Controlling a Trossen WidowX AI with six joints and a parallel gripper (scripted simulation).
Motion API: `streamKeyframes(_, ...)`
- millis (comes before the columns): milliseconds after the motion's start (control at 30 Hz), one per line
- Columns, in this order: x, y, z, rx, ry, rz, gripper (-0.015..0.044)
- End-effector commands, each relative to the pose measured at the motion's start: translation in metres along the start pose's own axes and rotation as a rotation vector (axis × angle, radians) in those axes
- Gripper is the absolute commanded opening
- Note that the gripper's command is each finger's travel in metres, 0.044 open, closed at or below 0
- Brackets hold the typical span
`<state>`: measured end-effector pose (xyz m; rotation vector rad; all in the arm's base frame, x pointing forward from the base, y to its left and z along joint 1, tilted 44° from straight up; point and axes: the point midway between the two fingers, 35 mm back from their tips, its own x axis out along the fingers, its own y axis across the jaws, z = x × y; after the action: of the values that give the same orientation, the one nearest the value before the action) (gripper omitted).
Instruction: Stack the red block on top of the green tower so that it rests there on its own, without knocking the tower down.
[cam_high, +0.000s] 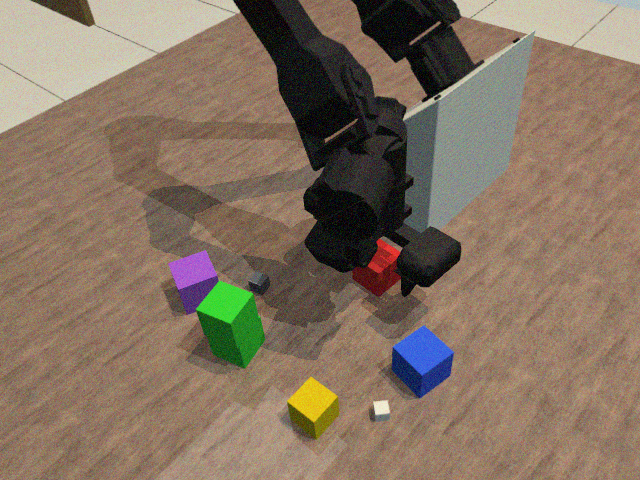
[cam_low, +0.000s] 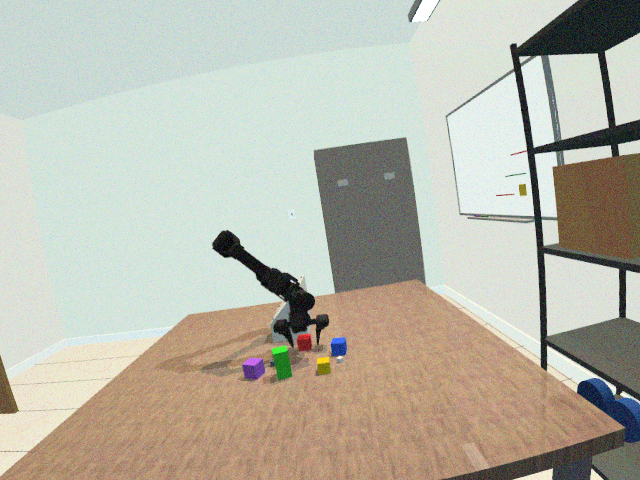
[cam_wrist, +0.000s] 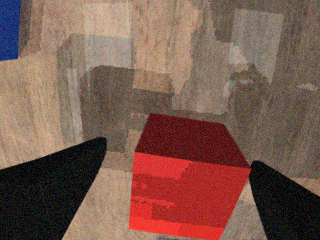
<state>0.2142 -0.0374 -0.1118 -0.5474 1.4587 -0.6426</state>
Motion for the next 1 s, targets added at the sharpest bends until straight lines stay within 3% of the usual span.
streamKeyframes(0,0.000,-0.001,0.000,-0.004,-0.002,-0.005,0.0361)
streamKeyframes(200,0.000,-0.001,0.000,-0.004,-0.002,-0.005,0.0204)
streamKeyframes(467,0.000,-0.001,0.000,-0.004,-0.002,-0.005,0.0150)
streamKeyframes(667,-0.015,0.000,0.001,-0.004,-0.003,-0.003,0.0000)
streamKeyframes(967,-0.056,0.001,0.001,-0.004,-0.003,-0.002,0.0000)
